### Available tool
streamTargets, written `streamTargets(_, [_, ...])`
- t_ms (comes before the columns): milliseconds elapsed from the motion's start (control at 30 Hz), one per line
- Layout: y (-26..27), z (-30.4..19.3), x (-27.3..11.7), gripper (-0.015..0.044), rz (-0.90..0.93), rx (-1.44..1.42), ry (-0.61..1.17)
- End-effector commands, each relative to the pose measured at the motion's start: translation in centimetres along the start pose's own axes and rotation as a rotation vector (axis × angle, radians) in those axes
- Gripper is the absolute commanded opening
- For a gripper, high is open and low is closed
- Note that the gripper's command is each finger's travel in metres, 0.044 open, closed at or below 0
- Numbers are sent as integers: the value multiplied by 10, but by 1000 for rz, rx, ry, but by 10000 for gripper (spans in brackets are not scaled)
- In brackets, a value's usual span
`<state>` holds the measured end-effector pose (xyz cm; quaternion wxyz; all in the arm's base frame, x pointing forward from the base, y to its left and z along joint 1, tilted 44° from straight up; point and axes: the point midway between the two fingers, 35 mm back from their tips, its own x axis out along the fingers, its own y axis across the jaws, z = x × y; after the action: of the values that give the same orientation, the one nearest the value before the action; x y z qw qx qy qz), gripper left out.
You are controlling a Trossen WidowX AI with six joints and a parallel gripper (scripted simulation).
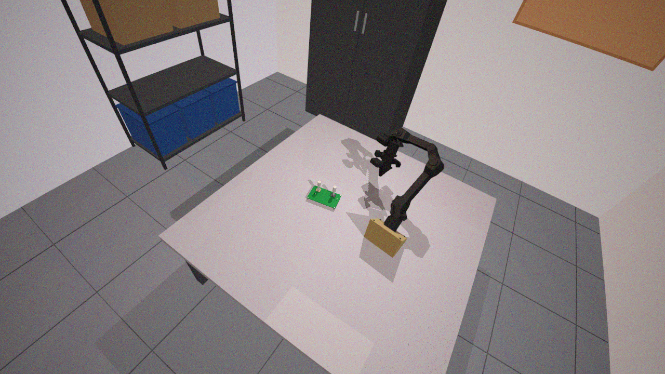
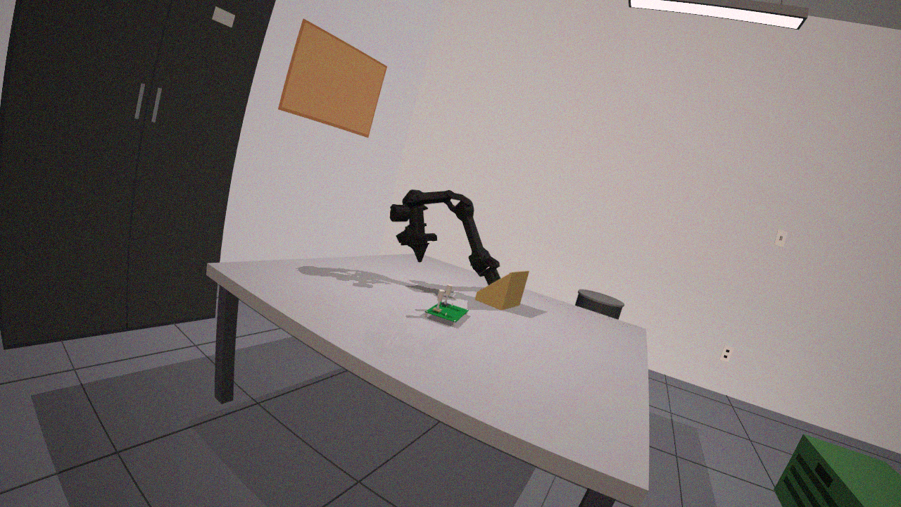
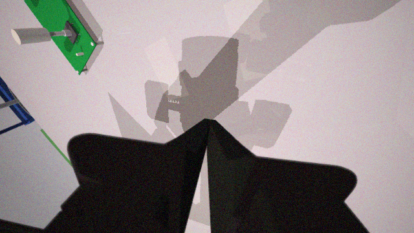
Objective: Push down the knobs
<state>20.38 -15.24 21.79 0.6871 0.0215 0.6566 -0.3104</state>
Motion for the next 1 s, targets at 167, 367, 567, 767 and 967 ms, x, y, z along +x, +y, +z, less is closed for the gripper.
streamTargets(167, [75,33,9,0,-69,-209,16])
streamTargets(367, [144,43,22,0,-151,-381,22])
streamTargets(567, [209,42,31,0,-246,-537,4])
streamTargets(767, [271,28,42,0,-346,-682,-35])
streamTargets(967, [274,28,57,0,-357,-697,-41])
